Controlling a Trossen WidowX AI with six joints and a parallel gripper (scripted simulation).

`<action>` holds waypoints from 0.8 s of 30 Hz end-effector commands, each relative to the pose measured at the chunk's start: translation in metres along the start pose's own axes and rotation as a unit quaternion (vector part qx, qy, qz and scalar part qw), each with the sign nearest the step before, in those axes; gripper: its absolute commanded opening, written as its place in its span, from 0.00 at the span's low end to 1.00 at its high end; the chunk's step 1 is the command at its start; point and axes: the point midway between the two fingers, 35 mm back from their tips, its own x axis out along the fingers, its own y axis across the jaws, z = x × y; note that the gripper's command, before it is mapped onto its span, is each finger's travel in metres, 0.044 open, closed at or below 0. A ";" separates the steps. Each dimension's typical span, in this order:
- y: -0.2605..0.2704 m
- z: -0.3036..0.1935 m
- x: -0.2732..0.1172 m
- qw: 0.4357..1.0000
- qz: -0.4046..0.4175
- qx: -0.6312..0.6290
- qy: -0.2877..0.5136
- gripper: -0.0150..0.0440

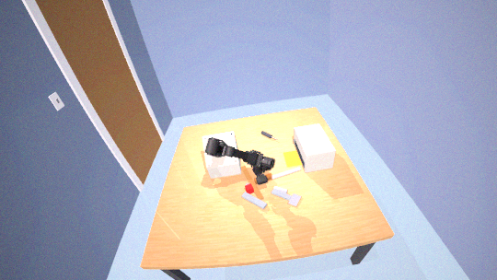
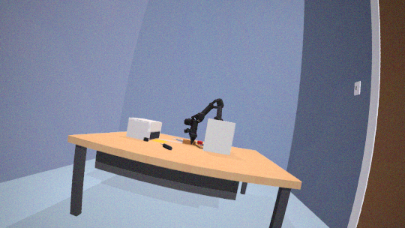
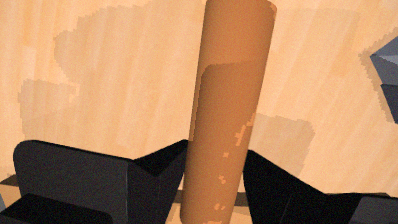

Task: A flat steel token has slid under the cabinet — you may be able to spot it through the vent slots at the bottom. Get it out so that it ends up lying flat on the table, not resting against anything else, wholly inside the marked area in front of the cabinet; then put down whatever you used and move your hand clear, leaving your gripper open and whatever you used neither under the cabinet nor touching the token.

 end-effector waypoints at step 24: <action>0.001 0.014 0.000 1.000 0.001 -0.012 0.000 0.25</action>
